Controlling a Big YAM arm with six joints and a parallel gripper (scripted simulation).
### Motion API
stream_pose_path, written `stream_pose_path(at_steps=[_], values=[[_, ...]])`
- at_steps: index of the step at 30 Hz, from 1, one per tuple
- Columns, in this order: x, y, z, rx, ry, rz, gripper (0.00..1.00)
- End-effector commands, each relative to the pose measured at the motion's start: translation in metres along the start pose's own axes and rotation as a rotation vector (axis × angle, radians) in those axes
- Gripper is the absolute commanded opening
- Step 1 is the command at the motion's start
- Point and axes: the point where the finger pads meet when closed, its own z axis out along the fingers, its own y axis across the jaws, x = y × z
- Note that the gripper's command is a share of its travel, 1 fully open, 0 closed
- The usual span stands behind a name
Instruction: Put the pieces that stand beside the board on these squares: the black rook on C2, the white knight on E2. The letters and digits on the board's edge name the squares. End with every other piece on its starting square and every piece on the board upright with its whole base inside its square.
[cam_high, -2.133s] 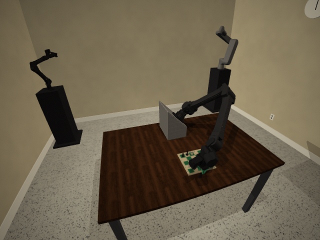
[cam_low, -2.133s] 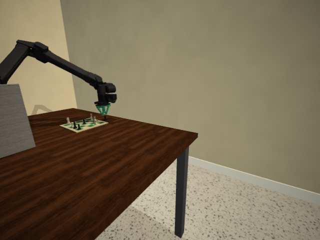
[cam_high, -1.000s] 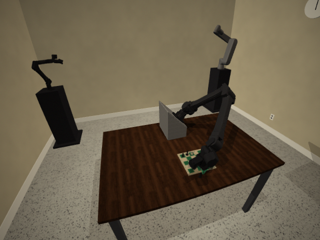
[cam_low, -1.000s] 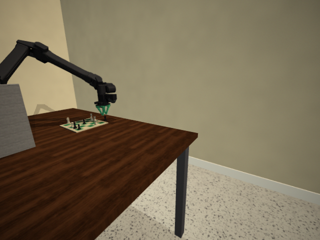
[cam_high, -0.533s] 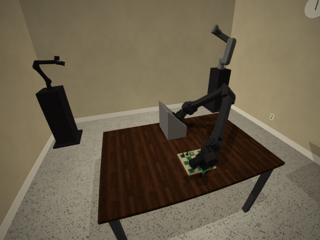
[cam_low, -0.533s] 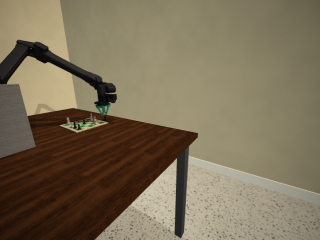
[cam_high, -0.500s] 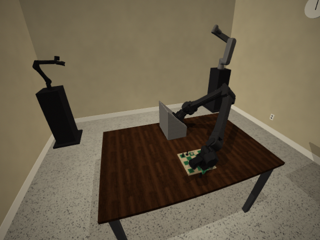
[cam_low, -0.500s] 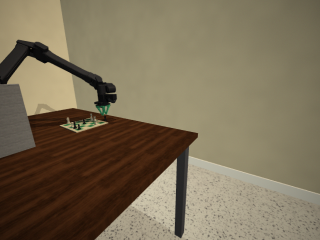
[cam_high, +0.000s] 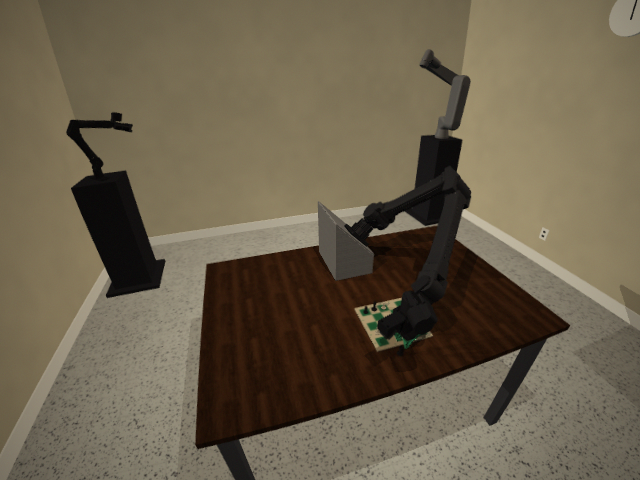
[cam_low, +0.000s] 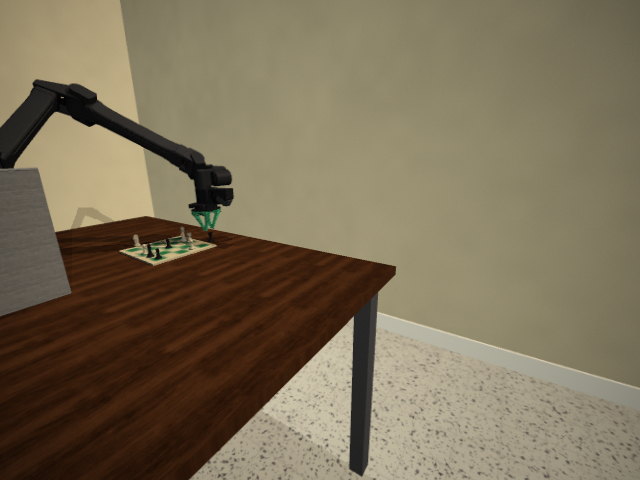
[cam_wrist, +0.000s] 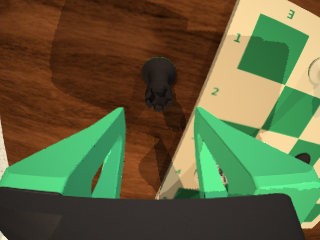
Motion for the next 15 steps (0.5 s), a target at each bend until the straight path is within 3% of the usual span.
stream_pose_path(at_steps=[1,10,15], values=[[0.010,0.003,-0.001,-0.003,0.000,-0.009,0.37],[0.009,0.003,0.000,-0.004,0.000,-0.009,0.37],[0.003,-0.004,0.013,0.009,0.005,0.006,0.37]])
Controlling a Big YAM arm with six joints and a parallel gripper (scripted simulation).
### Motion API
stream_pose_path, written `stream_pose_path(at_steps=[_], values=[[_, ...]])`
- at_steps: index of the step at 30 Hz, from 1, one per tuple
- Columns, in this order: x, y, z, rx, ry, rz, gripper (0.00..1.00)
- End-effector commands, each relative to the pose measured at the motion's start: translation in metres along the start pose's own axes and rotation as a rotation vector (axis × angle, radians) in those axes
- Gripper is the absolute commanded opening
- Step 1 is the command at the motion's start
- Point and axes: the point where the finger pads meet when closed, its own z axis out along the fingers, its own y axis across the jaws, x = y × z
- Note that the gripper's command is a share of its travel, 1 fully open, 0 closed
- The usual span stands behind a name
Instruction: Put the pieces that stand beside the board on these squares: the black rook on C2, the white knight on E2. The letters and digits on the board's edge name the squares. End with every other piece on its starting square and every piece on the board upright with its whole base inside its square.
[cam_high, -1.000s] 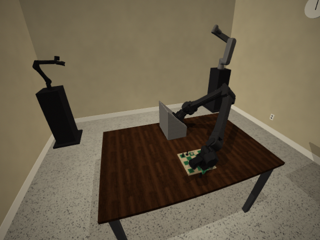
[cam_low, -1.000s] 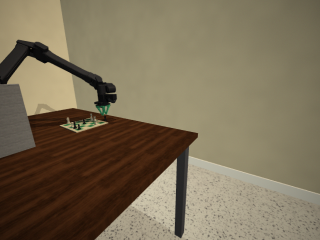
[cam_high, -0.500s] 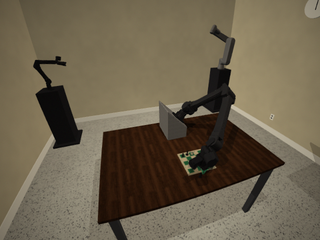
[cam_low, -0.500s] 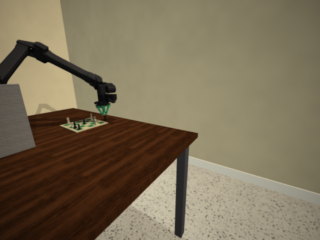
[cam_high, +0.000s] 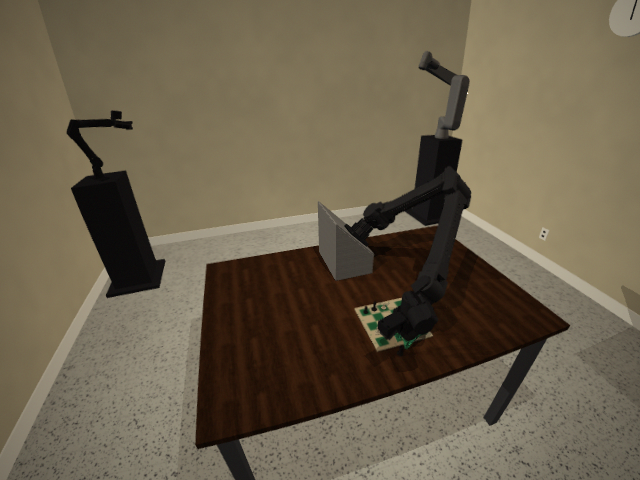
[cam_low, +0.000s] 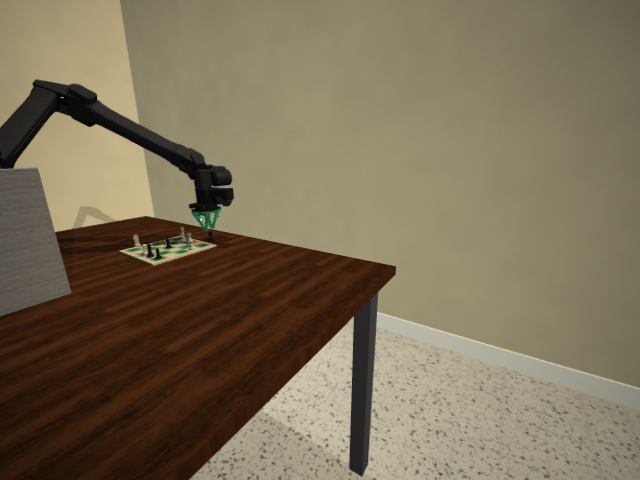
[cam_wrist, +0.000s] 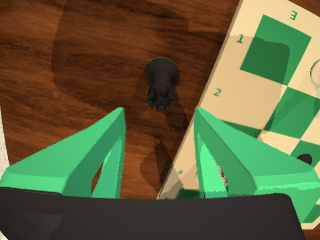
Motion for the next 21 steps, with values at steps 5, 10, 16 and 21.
stream_pose_path(at_steps=[5,10,16,21], values=[[0.003,-0.005,0.020,0.012,0.007,0.008,0.37],[0.003,-0.005,0.028,0.012,0.007,0.008,0.37],[0.003,-0.006,0.036,0.013,0.007,0.008,0.37],[0.003,-0.006,0.040,0.013,0.007,0.008,0.37]])
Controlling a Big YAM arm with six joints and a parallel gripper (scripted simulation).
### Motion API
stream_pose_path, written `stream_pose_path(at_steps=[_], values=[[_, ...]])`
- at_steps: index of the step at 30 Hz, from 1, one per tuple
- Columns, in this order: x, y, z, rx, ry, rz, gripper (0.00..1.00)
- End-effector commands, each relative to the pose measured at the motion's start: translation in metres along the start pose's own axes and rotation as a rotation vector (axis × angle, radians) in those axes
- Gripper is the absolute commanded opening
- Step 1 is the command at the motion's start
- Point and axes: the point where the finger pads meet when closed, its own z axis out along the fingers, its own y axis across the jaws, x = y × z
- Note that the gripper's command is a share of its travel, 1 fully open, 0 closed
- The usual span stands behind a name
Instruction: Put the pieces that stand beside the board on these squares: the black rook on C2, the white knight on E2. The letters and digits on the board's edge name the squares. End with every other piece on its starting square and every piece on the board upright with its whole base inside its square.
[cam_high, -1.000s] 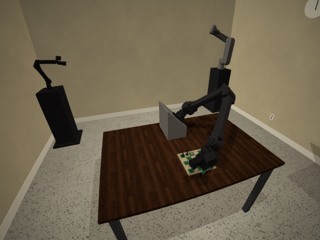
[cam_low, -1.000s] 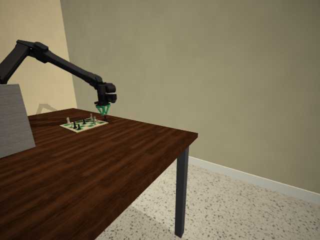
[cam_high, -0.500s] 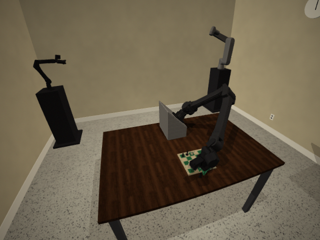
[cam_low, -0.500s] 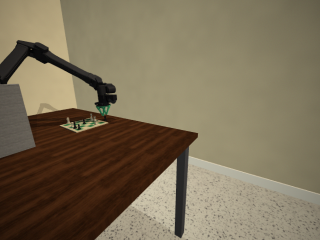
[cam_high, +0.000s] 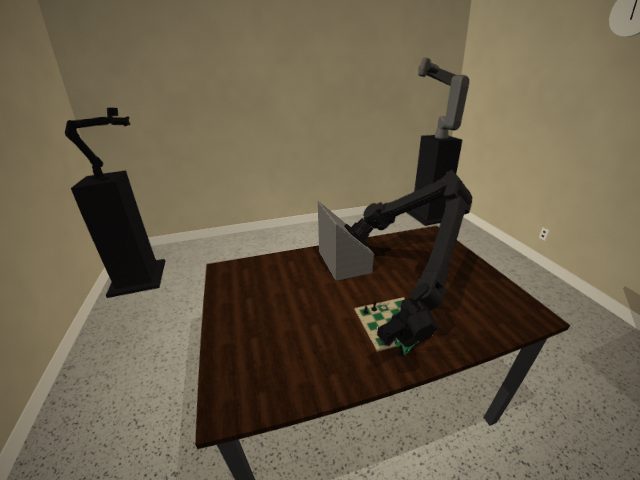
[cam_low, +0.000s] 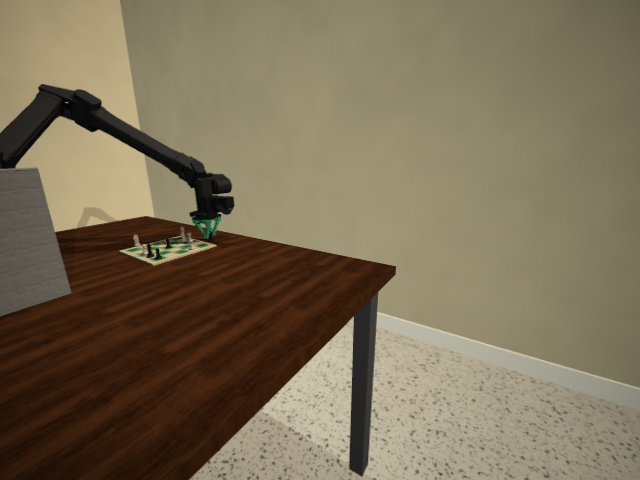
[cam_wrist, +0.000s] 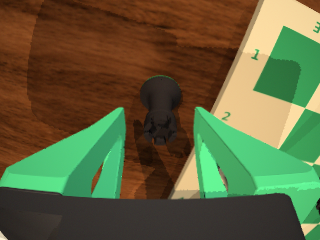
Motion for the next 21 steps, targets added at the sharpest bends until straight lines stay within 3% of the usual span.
stream_pose_path(at_steps=[1,21], values=[[0.0012,-0.0052,0.0111,0.011,0.006,0.013,0.37],[-0.0004,-0.0060,0.0093,0.010,0.006,0.017,0.37]])
